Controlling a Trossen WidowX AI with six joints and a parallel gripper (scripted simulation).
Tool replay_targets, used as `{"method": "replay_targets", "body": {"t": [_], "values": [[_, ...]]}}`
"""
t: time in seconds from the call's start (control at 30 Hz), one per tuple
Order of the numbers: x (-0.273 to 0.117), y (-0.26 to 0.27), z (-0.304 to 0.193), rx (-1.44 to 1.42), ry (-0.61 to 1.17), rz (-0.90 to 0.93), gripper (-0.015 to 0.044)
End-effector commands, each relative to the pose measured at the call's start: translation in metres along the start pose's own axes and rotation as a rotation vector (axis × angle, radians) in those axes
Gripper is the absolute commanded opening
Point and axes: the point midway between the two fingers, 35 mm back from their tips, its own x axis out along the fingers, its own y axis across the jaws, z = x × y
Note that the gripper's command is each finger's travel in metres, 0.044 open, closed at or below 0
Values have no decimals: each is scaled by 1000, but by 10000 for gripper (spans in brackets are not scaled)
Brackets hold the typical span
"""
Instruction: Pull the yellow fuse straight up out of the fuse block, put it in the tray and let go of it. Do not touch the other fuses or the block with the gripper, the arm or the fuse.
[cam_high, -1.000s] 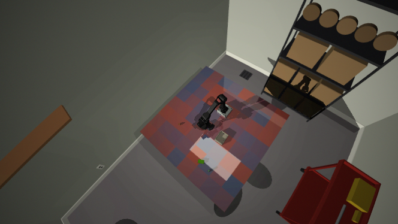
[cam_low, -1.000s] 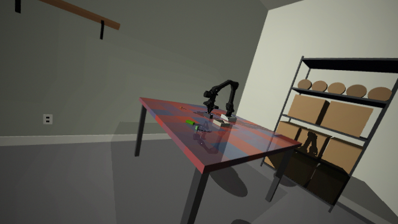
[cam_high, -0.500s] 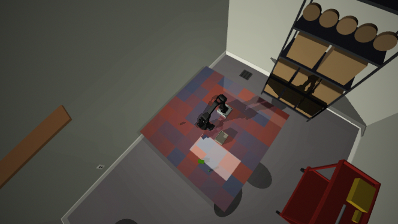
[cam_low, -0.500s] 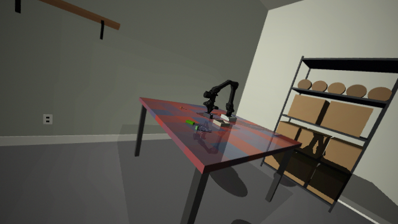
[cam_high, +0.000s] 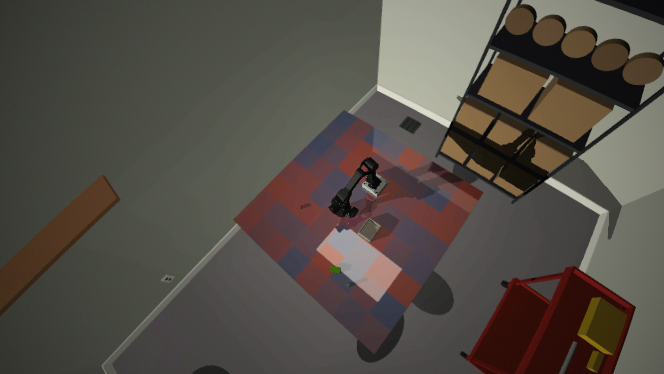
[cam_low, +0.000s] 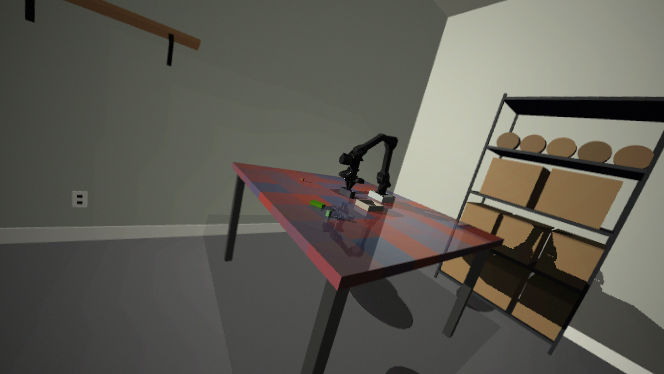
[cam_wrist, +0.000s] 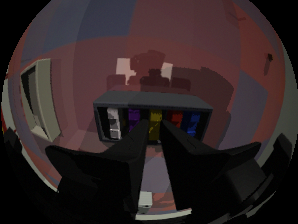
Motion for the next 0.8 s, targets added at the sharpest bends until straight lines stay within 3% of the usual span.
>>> {"method": "replay_targets", "body": {"t": [0.0,0.2,0.77], "values": [[0,0,0,0,0,0,37],[0,0,0,0,0,0,0],[-6,0,0,1,0,-1,0]]}}
